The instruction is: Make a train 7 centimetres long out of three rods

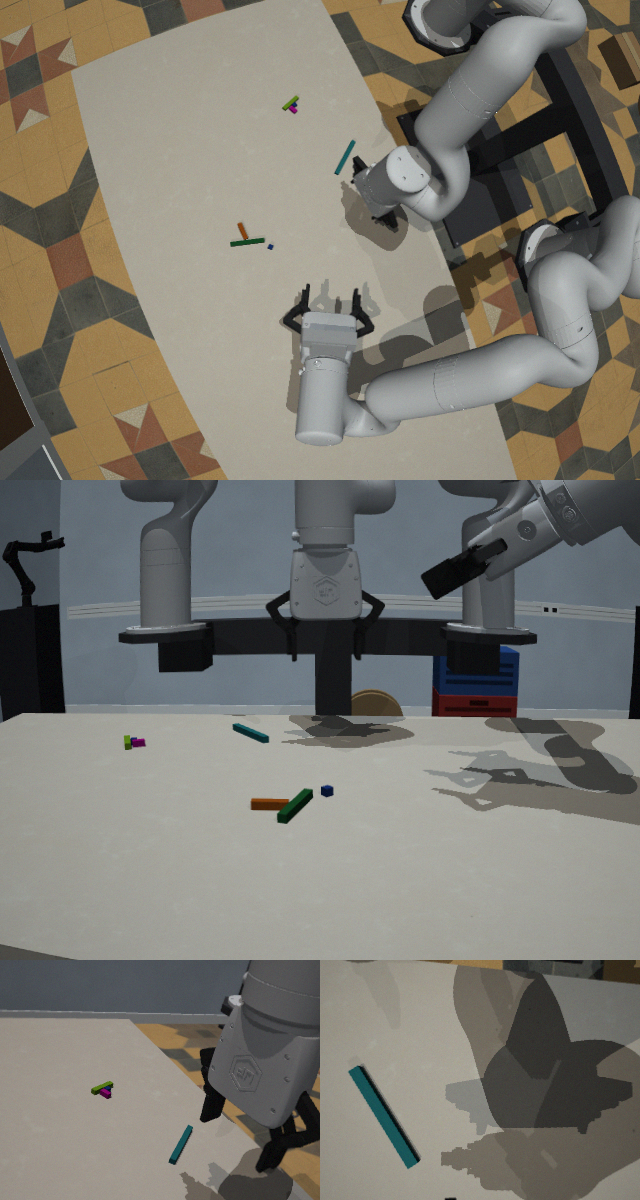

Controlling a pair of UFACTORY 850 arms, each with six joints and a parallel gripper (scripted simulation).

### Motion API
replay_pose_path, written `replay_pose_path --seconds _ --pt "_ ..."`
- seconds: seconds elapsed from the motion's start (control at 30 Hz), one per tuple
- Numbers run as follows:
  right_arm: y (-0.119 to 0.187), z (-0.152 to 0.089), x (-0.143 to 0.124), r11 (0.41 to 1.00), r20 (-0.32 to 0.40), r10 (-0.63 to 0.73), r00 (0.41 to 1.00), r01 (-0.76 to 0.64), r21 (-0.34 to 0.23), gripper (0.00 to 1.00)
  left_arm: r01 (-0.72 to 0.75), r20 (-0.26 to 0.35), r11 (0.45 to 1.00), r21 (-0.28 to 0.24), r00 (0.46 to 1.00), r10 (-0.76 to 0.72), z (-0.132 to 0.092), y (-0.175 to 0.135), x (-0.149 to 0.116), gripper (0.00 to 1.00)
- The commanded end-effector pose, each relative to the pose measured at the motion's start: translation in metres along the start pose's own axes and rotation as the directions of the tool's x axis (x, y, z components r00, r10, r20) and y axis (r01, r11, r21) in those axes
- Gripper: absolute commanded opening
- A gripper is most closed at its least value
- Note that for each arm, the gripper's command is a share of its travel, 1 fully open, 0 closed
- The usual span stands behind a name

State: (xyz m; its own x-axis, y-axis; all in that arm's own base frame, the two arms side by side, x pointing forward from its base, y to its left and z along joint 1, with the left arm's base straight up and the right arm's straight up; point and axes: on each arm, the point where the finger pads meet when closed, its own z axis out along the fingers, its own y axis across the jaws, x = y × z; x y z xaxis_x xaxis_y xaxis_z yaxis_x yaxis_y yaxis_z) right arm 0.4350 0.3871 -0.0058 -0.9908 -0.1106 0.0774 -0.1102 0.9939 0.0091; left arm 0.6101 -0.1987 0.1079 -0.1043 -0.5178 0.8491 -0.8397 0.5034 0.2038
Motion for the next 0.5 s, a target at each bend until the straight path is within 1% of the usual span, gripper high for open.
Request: replay_pose_path --seconds 0.0,0.17,0.27,0.37,0.47 --pt "0.001 -0.001 -0.001 1.000 0.002 0.000 1.000 0.000 -0.001 1.00 -0.002 0.001 1.000 0.001 1.000 0.002 -0.001 0.000 0.001 1.00" --pt "0.000 -0.001 -0.001 1.000 0.002 0.003 1.000 -0.003 -0.001 1.00 -0.009 0.004 1.000 -0.001 1.000 0.009 0.000 -0.001 0.001 1.00" --pt "-0.002 -0.003 -0.003 1.000 0.002 0.014 1.000 -0.014 -0.002 1.00 -0.040 0.015 0.999 -0.009 0.999 0.040 0.005 -0.002 0.001 1.00" --pt "-0.008 -0.006 -0.007 0.999 0.002 0.040 0.999 -0.040 -0.003 1.00 -0.106 0.038 0.994 -0.029 0.994 0.107 0.015 -0.006 0.002 1.00" --pt "-0.018 -0.012 -0.014 0.997 0.002 0.083 0.997 -0.083 -0.006 1.00 -0.212 0.069 0.975 -0.067 0.974 0.216 0.031 -0.012 0.002 1.00"
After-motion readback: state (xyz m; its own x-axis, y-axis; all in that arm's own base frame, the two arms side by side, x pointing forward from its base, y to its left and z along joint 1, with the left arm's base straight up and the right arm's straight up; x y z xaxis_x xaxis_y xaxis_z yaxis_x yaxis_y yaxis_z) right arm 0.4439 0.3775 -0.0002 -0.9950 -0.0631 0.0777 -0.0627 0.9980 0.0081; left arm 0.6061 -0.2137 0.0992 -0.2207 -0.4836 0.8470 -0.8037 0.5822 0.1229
